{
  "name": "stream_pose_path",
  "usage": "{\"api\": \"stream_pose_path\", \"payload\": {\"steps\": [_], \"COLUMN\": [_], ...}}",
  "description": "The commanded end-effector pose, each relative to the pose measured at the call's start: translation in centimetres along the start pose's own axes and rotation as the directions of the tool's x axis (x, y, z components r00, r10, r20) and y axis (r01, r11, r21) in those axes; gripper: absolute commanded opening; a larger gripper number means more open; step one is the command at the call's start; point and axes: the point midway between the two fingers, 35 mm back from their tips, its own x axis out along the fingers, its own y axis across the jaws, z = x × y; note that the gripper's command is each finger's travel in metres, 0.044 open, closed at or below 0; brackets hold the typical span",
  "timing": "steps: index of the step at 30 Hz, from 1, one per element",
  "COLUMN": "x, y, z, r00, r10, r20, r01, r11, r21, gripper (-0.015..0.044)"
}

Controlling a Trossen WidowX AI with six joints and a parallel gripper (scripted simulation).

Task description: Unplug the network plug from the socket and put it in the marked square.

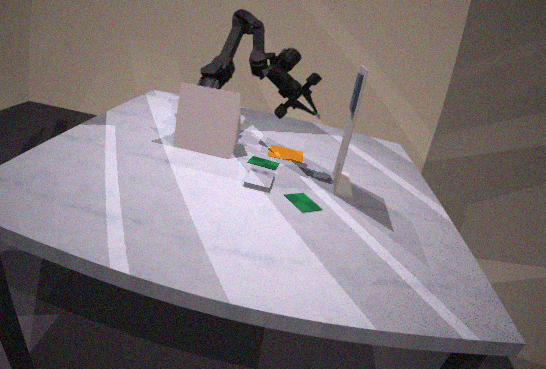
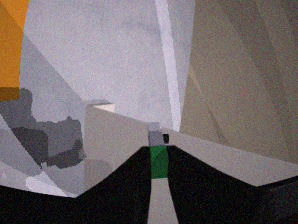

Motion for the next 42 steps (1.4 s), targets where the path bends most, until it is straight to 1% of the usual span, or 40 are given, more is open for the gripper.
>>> {"api": "stream_pose_path", "payload": {"steps": [1,9,19,42], "x": [0.4,1.0,0.9,1.9], "y": [1.9,5.3,9.2,10.5], "z": [1.2,3.8,6.8,6.9], "r00": [0.996,0.969,0.904,0.902], "r10": [0.073,0.205,0.354,0.359], "r20": [0.047,0.141,0.242,0.241], "r01": [-0.072,-0.194,-0.318,-0.323], "r11": [0.997,0.977,0.932,0.93], "r21": [-0.023,-0.087,-0.174,-0.177], "gripper": [0.0,0.0,0.0,0.0]}}
